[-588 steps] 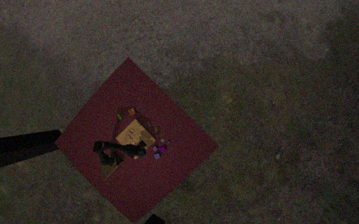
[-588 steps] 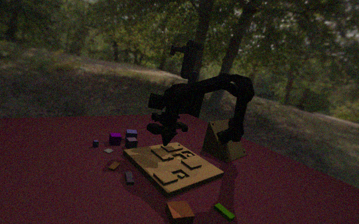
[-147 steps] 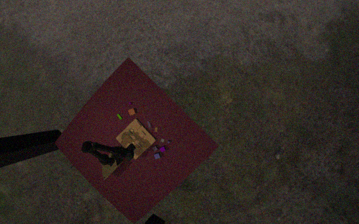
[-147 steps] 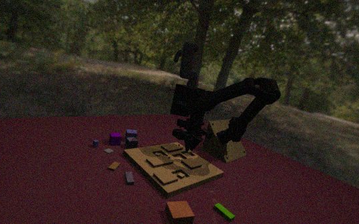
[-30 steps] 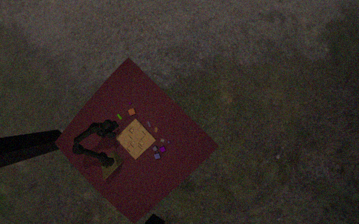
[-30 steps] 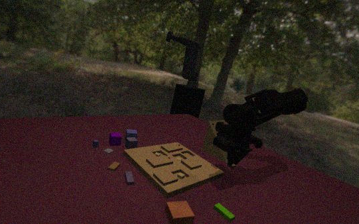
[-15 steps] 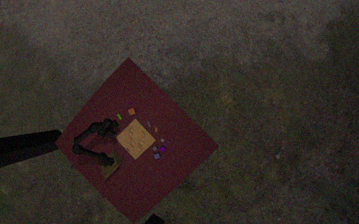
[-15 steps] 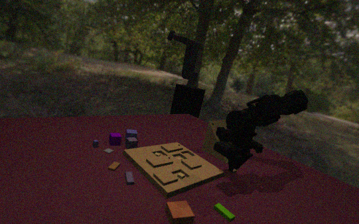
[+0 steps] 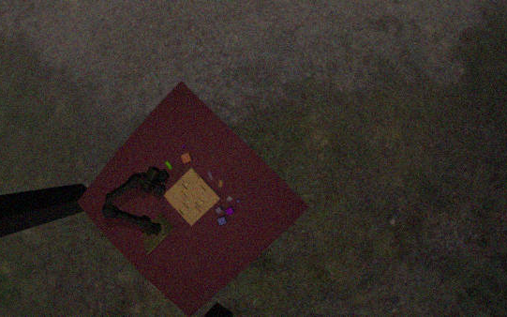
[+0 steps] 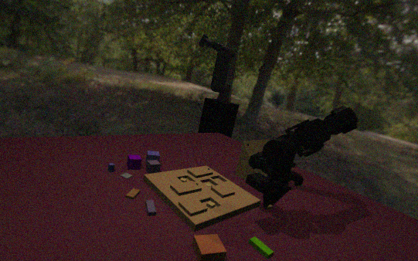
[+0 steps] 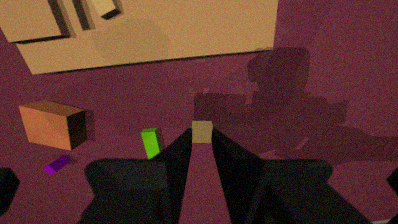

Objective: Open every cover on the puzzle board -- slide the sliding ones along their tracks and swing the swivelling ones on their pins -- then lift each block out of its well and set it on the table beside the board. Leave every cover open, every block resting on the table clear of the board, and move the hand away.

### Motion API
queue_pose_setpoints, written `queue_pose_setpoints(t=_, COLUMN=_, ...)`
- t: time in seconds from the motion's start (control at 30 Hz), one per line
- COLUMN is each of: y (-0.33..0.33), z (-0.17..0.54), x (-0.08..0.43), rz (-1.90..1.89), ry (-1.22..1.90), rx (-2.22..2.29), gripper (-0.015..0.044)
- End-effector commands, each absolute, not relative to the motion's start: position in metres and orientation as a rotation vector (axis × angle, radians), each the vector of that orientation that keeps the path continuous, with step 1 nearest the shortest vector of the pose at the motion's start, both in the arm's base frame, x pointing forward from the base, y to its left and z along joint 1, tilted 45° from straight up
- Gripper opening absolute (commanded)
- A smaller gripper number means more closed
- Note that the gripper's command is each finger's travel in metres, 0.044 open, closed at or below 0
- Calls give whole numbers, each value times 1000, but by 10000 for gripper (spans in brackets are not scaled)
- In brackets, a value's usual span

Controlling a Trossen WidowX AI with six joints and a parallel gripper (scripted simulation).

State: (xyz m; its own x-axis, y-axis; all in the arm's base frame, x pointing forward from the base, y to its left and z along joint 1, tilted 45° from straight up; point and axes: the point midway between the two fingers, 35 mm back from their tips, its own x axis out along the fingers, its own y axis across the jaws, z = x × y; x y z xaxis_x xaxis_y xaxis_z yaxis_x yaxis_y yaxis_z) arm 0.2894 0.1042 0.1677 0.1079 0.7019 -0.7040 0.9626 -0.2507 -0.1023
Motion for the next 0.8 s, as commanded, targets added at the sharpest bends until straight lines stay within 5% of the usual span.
queue_pose_setpoints(t=0.0, y=108, z=163, x=290, rz=-940, ry=1622, rx=2011, gripper=80)
queue_pose_setpoints(t=0.77, y=135, z=137, x=292, rz=-936, ry=1625, rx=2015, gripper=80)
